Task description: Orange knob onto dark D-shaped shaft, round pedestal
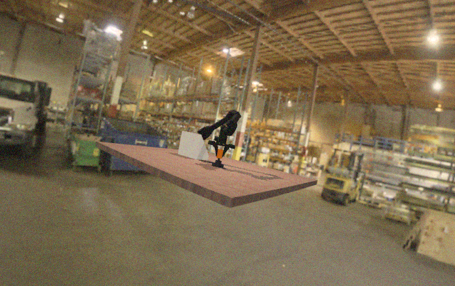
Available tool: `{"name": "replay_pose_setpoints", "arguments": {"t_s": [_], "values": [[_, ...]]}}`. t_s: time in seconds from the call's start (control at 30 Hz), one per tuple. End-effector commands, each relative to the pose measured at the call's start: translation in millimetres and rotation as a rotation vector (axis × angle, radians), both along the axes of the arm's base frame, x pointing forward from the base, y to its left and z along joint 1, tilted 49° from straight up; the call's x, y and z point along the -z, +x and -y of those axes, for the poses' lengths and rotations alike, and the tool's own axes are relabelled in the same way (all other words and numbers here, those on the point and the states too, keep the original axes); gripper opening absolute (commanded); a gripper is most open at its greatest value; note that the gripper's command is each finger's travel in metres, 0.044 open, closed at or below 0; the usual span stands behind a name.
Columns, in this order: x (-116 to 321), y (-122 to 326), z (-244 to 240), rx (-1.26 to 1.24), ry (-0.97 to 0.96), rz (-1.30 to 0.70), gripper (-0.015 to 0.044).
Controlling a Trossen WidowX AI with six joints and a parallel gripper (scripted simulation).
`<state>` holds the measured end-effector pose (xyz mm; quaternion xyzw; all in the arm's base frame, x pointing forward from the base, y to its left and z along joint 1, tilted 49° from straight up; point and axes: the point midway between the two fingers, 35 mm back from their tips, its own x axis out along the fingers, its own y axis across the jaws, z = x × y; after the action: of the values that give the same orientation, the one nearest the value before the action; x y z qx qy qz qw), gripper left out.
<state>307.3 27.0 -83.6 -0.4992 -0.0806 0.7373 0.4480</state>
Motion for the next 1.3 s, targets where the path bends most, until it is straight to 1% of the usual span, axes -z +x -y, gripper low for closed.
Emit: {"name": "replay_pose_setpoints", "arguments": {"t_s": [0.0, 0.6, 0.7, 0.9, 1.27], "values": [[-0.6, -0.6, -0.7, -0.003, 0.001, 0.008, 0.0000], [-2.1, 2.0, 2.0, -0.003, 0.001, 0.008, 0.0000], [-1.9, 2.2, 2.2, 0.033, -0.005, -0.032, 0.0000], [-0.6, 2.4, 1.9, 0.230, -0.034, -0.252, 0.0000], [1.4, 0.3, -0.2, 0.719, -0.106, -0.798, 0.0000]]}}
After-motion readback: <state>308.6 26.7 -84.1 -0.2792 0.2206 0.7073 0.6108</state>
